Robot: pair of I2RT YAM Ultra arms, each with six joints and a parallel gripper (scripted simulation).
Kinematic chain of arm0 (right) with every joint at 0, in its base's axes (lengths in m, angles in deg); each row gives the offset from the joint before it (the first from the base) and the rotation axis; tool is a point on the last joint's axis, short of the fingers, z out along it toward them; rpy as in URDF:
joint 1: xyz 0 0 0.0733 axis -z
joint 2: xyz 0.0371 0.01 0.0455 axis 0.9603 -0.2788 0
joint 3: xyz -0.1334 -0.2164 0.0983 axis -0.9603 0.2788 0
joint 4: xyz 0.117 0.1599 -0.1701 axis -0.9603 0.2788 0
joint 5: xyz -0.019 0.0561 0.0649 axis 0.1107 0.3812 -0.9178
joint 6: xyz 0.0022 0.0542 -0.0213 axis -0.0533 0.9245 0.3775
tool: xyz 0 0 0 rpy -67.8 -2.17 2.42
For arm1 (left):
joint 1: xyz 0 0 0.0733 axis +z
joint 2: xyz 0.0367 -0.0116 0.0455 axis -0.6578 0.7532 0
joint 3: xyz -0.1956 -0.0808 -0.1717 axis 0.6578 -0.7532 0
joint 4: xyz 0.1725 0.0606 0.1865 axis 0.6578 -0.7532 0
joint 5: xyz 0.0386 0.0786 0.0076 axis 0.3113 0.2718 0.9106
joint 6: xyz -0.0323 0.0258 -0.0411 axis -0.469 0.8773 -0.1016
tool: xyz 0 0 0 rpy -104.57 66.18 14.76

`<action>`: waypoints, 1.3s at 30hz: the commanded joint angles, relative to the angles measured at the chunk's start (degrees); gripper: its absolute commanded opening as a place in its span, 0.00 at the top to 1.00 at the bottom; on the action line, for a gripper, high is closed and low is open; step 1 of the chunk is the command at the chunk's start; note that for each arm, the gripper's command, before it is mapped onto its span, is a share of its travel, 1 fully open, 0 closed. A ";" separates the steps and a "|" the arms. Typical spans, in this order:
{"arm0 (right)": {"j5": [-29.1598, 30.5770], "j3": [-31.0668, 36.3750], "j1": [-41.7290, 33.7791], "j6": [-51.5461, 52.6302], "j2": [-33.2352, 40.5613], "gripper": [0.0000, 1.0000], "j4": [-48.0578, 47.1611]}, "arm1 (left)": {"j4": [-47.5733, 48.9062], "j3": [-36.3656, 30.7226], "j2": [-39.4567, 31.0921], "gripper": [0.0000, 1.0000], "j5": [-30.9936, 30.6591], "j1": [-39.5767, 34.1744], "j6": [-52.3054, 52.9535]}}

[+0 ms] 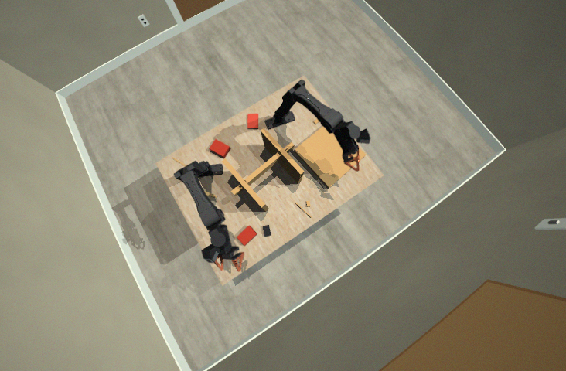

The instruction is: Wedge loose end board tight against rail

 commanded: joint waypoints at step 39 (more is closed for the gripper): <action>-17.99 43.60 22.16 -32.69 49.37 0.00 -15.59 | 28.97 -44.51 -45.04 0.00 6.53 -21.72 44.39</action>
